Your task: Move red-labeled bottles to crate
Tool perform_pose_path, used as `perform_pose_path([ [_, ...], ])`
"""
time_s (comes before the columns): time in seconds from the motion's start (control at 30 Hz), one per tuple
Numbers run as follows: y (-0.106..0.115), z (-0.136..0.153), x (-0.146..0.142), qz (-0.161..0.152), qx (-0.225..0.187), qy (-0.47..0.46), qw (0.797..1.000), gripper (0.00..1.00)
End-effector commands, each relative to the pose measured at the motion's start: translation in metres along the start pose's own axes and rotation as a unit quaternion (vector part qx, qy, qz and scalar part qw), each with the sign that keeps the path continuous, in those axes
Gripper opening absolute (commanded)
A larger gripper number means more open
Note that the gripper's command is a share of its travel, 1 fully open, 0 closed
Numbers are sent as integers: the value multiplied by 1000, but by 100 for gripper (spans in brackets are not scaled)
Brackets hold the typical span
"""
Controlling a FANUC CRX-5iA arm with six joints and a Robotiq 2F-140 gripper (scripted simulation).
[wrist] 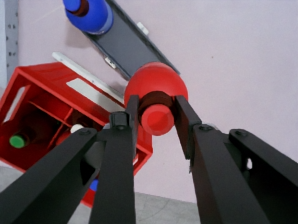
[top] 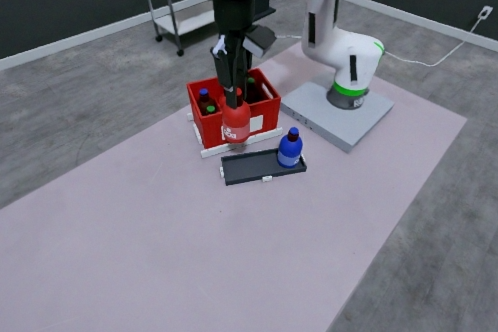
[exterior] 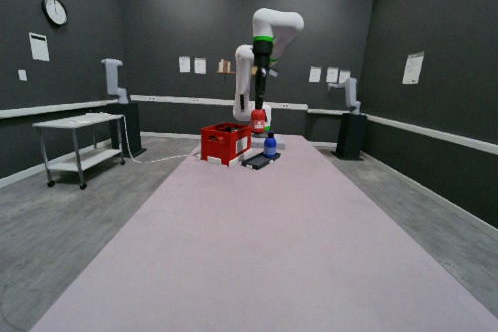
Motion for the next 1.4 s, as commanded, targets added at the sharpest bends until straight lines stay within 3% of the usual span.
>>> perform_pose_path([
  [0.0, 2, 0, 0, 1, 0, 0, 1000, 10],
  [1.37, 6, 0, 0, 1, 0, 0, 1000, 10],
])
Point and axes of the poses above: the point where the finger pads meet when closed, its own y axis back along the fingers, its own x axis across the jaws, z = x × y, the point moved 10 cm from there along y, back along the fingers
